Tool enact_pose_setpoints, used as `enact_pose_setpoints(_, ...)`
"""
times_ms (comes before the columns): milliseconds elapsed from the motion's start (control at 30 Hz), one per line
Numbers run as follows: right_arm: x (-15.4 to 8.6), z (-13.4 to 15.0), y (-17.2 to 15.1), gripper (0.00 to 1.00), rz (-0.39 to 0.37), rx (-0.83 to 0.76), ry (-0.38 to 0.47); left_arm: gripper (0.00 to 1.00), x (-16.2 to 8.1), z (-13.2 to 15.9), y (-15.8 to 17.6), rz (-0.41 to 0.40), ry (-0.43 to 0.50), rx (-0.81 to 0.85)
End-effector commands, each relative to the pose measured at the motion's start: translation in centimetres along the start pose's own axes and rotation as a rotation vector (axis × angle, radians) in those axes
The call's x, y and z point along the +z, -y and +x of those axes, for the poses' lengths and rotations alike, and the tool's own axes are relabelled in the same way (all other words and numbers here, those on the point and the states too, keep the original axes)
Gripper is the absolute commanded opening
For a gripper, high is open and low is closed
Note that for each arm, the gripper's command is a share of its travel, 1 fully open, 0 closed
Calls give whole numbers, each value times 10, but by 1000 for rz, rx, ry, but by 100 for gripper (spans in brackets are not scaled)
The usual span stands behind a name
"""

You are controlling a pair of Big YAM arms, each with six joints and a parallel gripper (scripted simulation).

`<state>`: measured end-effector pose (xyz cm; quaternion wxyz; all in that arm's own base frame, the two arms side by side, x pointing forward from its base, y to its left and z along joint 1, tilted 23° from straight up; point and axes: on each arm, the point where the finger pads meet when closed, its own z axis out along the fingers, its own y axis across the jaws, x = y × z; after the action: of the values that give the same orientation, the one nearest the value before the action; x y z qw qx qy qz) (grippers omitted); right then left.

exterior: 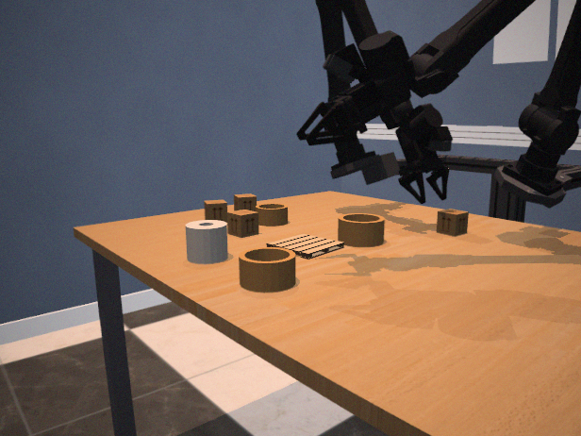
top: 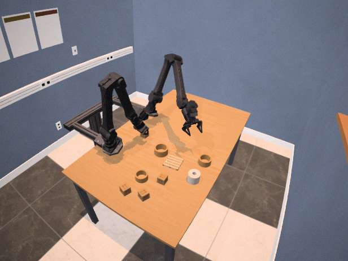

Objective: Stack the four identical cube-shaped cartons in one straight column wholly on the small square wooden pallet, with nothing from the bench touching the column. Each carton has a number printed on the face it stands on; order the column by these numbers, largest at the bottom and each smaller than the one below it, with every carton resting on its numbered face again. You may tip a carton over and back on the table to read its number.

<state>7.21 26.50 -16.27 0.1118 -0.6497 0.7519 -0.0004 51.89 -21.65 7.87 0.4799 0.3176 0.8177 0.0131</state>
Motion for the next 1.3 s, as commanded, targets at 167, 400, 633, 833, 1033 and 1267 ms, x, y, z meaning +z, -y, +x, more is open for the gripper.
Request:
enact_pose_setpoints(167,11,-9,-36,79,-31,-97,13,100,10,12,258,269,152,126)
enact_pose_setpoints(400,12,-8,-33,79,-30,-90,11,100,-9,33,327,351,188,172)
enact_pose_setpoints(633,12,-8,-33,79,-30,-90,11,100,-26,38,363,394,226,210)
enact_pose_setpoints(833,12,-8,-33,79,-30,-90,11,100,-22,38,357,385,221,203)
enact_pose_setpoints(1033,13,-9,-30,79,-28,-81,9,100,-22,38,357,385,221,203)
enact_pose_setpoints(1267,24,-18,-31,79,-30,-103,10,100,-22,38,357,385,221,203)
